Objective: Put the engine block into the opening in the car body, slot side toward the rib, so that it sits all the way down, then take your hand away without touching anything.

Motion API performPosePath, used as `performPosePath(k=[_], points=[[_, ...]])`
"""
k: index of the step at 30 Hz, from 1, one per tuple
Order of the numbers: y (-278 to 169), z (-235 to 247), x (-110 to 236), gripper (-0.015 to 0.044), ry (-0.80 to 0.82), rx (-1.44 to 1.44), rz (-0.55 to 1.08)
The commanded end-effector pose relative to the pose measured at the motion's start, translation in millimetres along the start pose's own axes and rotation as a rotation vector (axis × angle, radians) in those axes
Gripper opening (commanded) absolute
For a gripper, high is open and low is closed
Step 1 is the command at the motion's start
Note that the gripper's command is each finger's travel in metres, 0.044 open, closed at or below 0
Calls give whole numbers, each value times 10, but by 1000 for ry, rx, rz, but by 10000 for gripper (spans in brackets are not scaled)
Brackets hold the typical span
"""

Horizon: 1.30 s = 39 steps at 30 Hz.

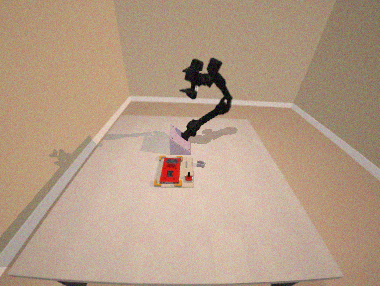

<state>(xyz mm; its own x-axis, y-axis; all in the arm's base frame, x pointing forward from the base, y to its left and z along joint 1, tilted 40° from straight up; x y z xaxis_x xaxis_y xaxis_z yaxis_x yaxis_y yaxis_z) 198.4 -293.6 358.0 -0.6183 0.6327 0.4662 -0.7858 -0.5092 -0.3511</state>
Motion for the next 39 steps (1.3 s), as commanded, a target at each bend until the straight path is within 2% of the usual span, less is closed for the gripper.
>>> performPosePath(k=[1, 10, 21, 29, 39], points=[[-166, -302, -148, 440, -114, 35, 56], [-507, -876, -304, 440, -310, 110, 155], [-848, -1631, -319, 440, -580, 185, 272], [-1056, -2262, -190, 440, -824, 251, 366], [-1214, -2992, 145, 440, -1137, 331, 464]])
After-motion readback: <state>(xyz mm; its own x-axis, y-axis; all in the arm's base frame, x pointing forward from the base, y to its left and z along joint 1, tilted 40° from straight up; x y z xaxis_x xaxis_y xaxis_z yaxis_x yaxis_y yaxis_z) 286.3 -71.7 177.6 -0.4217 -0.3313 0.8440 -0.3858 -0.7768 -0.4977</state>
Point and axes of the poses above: the point midway between the two fingers, 35 mm back from their tips, its own x axis back along the fingers, its own z axis across the jaws, y = z × x, the point moved 1 cm from there along x, back along the fingers, and after that the axes turned 5 degrees about -x, right-handed, at the moved point
